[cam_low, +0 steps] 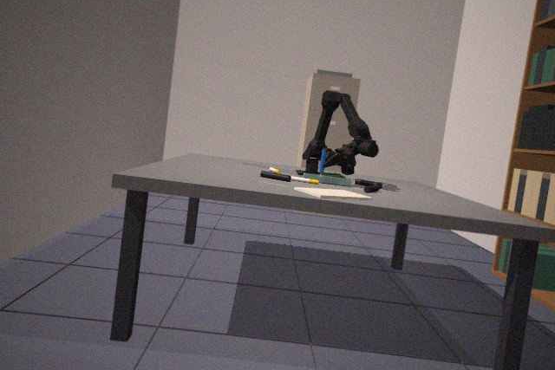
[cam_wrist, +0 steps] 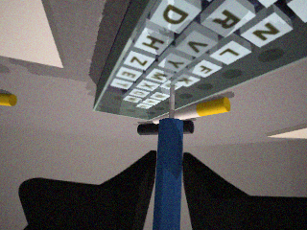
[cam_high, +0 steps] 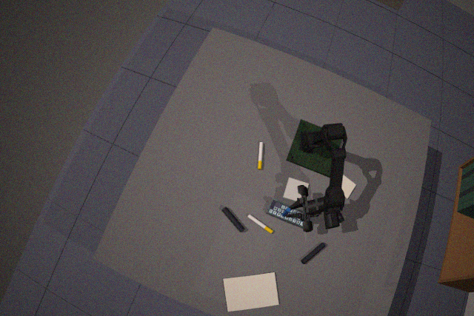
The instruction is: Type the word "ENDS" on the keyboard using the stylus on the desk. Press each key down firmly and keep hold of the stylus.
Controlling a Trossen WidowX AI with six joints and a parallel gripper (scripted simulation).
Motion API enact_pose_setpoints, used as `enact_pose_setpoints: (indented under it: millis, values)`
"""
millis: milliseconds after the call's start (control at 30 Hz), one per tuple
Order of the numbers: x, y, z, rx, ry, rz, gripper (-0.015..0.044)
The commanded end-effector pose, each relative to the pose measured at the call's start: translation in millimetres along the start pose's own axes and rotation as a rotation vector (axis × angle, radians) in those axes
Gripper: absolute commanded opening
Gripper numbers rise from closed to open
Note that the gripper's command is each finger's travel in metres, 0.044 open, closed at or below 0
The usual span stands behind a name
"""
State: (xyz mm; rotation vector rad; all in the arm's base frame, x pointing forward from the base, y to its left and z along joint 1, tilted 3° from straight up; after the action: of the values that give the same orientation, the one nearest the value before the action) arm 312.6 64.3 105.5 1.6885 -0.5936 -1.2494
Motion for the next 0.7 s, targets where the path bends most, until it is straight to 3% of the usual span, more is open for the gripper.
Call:
enact_pose_setpoints:
  millis: [0, 367, 667]
  values:
    - [0.4, -0.1, 0.0, -0.002, 0.0, 0.002, 0.0081]
    - [-18.3, 32.0, -2.5, -0.002, 0.0, 0.002, 0.0081]
    - [-17.1, 30.1, -3.2, 0.004, 0.004, 0.0, 0.0081]
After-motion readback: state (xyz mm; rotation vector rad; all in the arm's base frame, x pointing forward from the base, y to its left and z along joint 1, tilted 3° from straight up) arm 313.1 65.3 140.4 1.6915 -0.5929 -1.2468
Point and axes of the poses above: the point midway between the two fingers, 35 mm back from their tips, its own x axis out along the fingers, its own z axis across the jaws, y = z × x, the point moved 6 cm from there along -x, back along the fingers, and after that the axes turned 4 degrees about x, right-handed, at the moved point
